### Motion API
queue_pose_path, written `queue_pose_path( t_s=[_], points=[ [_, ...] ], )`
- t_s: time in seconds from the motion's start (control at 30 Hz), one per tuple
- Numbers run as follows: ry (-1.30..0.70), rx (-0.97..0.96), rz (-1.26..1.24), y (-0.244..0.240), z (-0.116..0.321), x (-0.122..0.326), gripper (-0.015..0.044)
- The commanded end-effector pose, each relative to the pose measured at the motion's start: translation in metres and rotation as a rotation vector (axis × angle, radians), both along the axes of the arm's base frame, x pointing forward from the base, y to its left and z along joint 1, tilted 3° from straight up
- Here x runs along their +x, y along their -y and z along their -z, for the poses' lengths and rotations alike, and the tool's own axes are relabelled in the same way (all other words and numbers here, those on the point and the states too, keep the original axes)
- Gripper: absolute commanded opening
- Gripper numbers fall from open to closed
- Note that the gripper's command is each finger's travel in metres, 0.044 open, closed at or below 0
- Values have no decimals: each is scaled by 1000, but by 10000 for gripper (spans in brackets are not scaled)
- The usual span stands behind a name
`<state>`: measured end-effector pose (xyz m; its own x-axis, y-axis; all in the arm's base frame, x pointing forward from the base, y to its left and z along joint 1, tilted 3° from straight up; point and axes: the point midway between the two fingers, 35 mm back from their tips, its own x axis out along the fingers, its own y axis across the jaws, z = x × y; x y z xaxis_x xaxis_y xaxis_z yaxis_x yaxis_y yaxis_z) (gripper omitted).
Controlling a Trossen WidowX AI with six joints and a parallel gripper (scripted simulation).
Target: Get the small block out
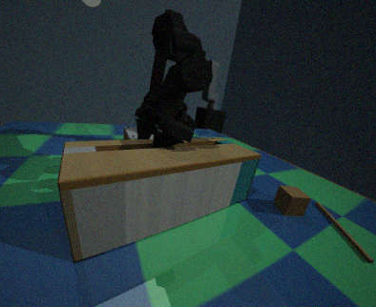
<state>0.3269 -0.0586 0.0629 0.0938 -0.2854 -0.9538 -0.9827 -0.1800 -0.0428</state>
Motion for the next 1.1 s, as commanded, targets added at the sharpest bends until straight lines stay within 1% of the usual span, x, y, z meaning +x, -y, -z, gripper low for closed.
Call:
queue_pose_path(
  t_s=[0.0, 0.57, 0.77, 1.07],
  points=[
    [4, 2, -1, 4, 0, 2, 400],
    [4, 1, -1, 21, 0, 5, 400],
    [4, 2, -1, 11, 0, 4, 400],
    [4, 1, -1, 14, 0, 4, 400]
  ],
)
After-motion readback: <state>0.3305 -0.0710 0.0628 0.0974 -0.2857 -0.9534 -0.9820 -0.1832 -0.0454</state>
